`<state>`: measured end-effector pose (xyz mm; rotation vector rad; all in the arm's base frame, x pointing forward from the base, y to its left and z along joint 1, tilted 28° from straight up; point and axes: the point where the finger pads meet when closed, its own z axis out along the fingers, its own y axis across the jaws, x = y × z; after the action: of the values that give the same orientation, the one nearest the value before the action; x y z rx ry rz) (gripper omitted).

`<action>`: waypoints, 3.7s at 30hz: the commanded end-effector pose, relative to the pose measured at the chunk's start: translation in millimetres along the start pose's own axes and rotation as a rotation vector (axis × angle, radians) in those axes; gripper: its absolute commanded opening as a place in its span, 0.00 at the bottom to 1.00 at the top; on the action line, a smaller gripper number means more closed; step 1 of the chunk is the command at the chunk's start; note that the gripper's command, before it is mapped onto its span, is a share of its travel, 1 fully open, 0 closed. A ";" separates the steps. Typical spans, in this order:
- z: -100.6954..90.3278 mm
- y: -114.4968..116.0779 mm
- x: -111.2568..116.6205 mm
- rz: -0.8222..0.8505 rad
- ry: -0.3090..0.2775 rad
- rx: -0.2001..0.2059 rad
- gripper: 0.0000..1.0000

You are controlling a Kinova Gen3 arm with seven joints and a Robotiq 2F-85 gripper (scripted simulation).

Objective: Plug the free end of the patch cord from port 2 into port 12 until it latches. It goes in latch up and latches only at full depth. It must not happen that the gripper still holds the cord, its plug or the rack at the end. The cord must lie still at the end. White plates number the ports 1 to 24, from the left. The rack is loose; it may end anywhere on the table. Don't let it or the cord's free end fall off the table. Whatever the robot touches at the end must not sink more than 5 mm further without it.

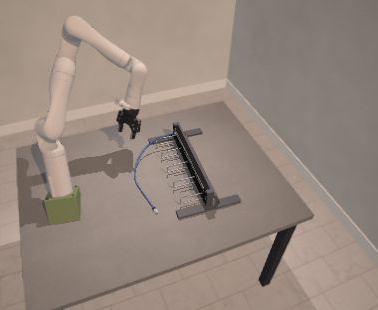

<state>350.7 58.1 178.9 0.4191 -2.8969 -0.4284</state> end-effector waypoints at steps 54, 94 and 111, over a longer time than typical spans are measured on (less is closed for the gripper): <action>23.6 -89.5 -5.7 0.456 -0.068 -0.112 1.00; 41.7 -150.9 1.5 0.771 -0.116 -0.192 1.00; 46.4 -165.5 4.9 0.846 -0.127 -0.211 1.00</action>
<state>377.2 -82.6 85.1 -0.8554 -2.7577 -0.5959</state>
